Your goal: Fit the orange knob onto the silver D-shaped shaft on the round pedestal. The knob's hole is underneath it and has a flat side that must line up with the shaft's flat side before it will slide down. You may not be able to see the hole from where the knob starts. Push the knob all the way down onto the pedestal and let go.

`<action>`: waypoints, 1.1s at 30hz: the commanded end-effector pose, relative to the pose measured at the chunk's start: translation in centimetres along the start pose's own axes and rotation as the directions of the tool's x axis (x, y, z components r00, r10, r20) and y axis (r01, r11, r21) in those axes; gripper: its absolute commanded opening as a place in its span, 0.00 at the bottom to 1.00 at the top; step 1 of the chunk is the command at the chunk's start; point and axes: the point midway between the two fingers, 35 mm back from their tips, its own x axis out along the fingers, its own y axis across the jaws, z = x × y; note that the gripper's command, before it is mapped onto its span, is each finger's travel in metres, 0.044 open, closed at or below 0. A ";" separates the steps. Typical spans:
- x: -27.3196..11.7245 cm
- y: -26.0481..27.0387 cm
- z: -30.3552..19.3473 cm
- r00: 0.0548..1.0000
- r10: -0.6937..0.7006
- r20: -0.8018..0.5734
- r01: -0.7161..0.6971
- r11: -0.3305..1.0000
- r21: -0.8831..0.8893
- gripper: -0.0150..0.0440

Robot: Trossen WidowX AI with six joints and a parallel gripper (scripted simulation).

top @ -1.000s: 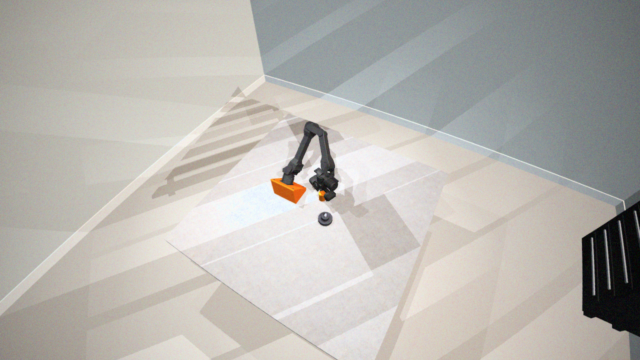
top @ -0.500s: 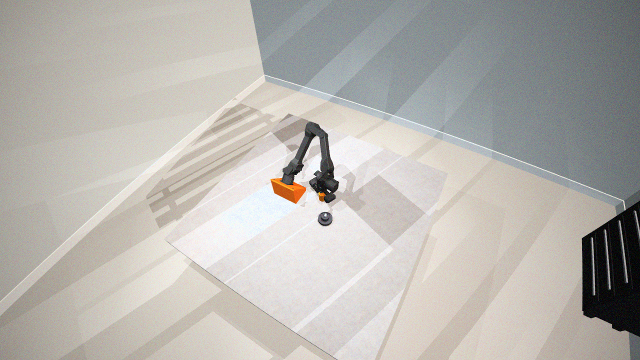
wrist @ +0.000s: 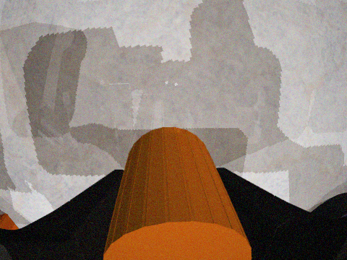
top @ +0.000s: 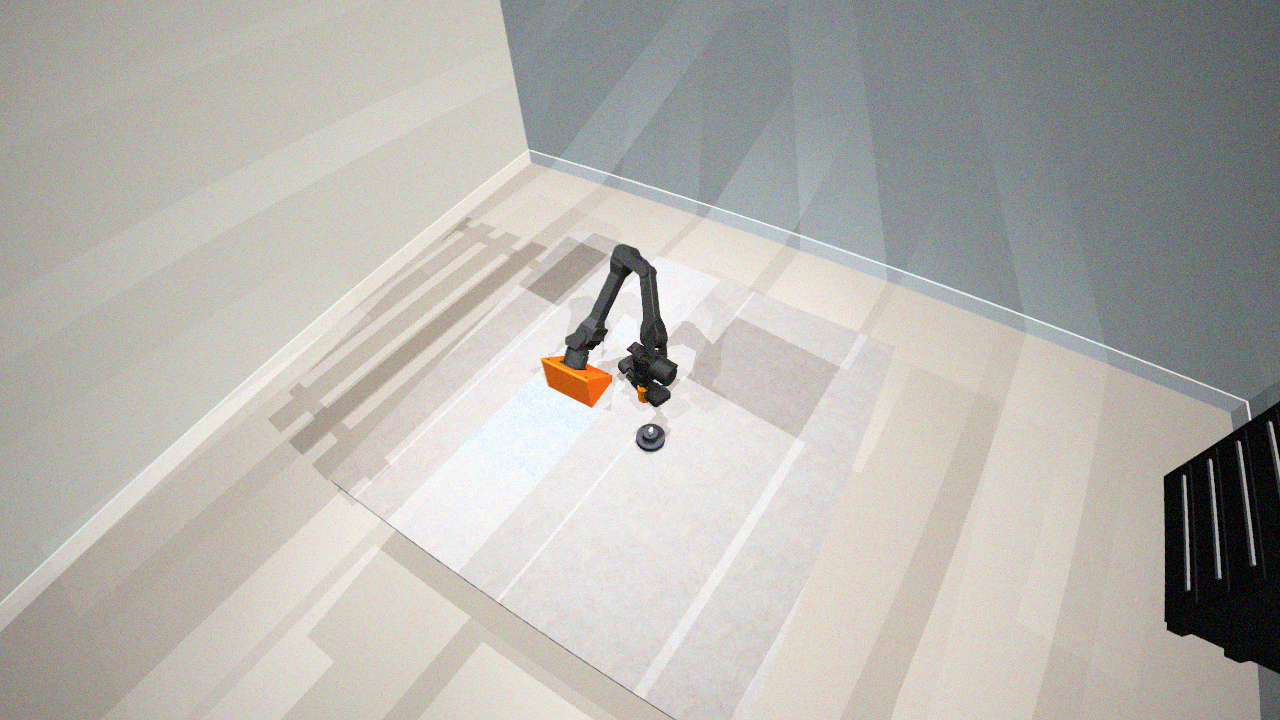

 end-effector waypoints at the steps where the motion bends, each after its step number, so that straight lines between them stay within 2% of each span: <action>1: 0.0 0.0 0.0 1.000 0.002 0.003 -0.002 1.000 0.005 0.50; 2: 0.0 0.0 0.0 1.000 0.002 0.003 -0.002 1.000 0.005 0.49; 7: -1.2 -0.4 0.0 1.000 -0.003 -0.003 0.003 1.000 0.006 0.26; 8: -1.7 -0.6 0.0 1.000 -0.004 -0.005 0.004 1.000 0.006 0.25; 28: -13.1 -0.6 -0.2 1.000 -0.001 -0.007 0.001 1.000 0.008 0.25; 33: -14.0 -0.4 -0.1 1.000 0.001 -0.002 -0.001 1.000 0.006 0.25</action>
